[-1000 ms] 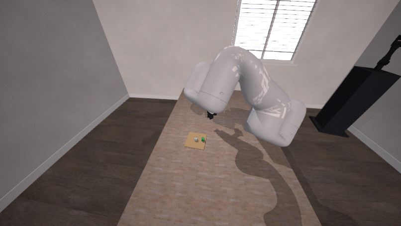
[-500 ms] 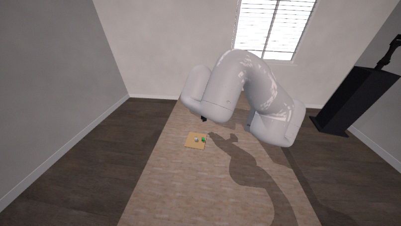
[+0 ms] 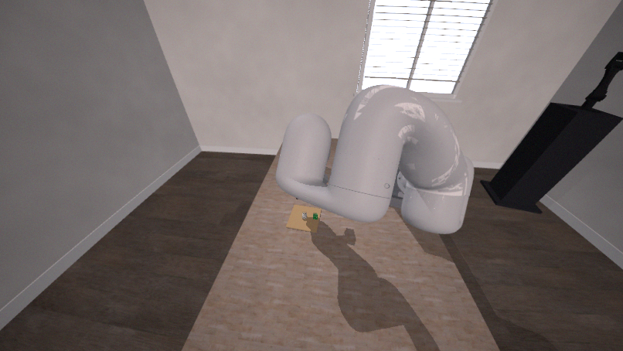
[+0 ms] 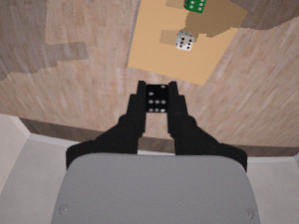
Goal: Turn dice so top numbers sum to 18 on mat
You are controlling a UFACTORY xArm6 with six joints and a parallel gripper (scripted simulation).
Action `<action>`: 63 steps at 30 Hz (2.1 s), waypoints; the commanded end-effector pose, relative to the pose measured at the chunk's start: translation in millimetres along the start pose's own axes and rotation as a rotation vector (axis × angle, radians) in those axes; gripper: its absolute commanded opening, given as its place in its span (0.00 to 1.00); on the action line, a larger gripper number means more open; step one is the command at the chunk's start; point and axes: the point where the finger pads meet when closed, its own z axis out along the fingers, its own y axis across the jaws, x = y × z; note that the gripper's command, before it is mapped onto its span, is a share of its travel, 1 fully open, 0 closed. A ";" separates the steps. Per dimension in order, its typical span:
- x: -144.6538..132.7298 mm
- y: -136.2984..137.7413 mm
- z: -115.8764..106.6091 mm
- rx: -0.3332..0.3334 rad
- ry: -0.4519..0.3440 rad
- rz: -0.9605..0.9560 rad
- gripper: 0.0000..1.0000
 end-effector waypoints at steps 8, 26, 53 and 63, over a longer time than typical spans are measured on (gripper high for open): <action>-30.6 30.4 -1.0 0.001 0.016 0.135 0.15; -30.6 30.3 15.4 0.001 0.017 0.135 0.15; -30.5 29.9 94.5 0.001 0.017 0.135 0.15; -30.5 29.9 94.6 0.001 0.017 0.135 0.15</action>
